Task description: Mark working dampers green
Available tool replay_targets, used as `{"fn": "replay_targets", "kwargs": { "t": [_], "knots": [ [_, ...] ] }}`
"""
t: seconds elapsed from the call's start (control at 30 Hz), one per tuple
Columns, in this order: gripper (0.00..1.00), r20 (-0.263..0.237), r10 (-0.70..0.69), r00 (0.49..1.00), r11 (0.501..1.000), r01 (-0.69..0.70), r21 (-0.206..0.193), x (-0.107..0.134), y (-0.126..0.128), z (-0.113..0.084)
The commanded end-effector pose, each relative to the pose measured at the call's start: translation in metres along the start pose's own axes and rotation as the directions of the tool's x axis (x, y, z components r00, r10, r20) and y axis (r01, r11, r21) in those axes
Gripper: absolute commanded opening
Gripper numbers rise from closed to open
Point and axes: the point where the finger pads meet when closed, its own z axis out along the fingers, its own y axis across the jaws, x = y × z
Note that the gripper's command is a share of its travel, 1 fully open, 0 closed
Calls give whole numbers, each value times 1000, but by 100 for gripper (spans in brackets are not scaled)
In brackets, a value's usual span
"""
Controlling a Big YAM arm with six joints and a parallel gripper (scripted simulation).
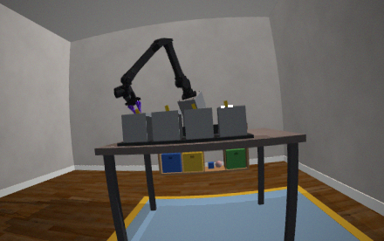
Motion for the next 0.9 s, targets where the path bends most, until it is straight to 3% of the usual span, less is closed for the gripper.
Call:
{"fn": "replay_targets", "kwargs": {
  "t": [0.0,0.1,0.13,0.87],
  "knots": [
    [36,-17,12,1000,1000,-13,-18,4,1,15],
    [36,-17,12,1000,1000,-13,-18,4,1,15],
    [17,-17,12,1000,1000,-13,-18,4,1,15],
    [17,-18,14,1000,1000,-14,-21,4,2,15]
  ]
}}
